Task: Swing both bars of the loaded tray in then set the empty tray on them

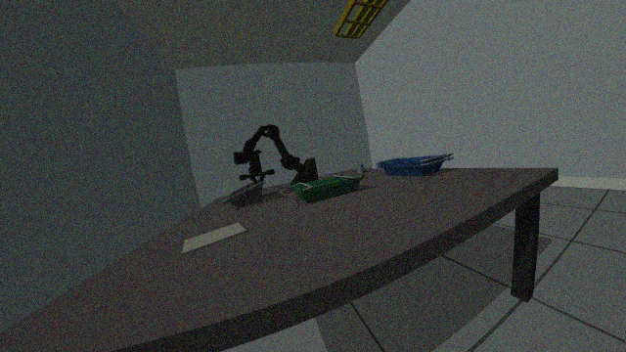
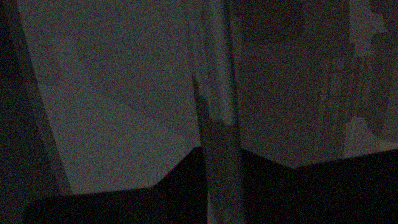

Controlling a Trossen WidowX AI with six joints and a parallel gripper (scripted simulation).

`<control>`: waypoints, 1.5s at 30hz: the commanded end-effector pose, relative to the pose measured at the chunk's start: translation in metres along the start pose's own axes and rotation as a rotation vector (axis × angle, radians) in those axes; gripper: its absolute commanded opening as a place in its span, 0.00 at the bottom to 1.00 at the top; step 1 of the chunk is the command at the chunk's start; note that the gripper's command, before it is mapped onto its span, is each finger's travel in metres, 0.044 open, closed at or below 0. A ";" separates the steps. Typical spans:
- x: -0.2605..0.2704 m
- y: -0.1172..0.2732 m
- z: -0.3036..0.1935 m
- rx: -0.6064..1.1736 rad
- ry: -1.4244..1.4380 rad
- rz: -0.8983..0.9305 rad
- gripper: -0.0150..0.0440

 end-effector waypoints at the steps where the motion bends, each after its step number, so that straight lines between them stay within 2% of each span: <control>1: -0.002 0.018 0.000 0.007 0.005 -0.011 0.25; 7: -0.003 0.042 0.004 0.008 0.006 -0.007 0.25; 18: 0.002 0.051 0.003 0.008 0.005 -0.009 0.25; 34: 0.031 0.106 -0.001 0.009 0.005 -0.011 0.25; 45: 0.033 0.108 -0.001 0.009 0.005 -0.010 0.25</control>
Point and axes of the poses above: the point midway between the two fingers, 35 mm back from their tips, its own y axis back along the fingers, its own x axis across the jaws, z = x × y, the point moved 6 cm from there along y, back along the fingers, and after that the axes turned 3 degrees about y, right-handed, at the moved point
